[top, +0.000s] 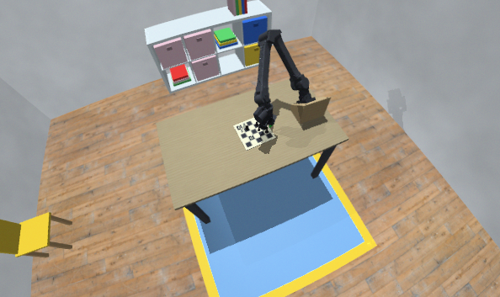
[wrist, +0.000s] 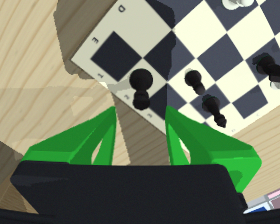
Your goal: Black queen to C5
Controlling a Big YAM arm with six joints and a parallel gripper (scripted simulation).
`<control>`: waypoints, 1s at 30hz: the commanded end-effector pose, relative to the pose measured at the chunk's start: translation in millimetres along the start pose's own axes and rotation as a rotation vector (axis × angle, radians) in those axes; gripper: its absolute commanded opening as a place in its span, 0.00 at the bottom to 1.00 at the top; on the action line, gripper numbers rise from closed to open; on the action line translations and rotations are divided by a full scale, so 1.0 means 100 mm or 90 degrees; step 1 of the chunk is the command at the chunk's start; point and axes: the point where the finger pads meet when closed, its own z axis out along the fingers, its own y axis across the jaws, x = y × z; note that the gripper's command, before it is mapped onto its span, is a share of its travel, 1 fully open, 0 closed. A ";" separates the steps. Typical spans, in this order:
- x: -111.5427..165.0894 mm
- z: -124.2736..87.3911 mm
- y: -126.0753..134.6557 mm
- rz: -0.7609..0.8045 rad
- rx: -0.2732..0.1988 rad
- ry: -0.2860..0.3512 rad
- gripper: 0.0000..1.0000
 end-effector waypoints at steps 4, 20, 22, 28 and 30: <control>-0.08 -0.03 -0.09 0.014 0.004 -0.015 0.41; -0.08 -0.03 -0.09 0.014 0.004 -0.015 0.41; -0.08 -0.03 -0.09 0.014 0.004 -0.015 0.41; -0.03 -0.02 -0.08 0.014 0.003 -0.014 0.41; 0.00 -0.03 -0.09 0.015 0.003 -0.015 0.41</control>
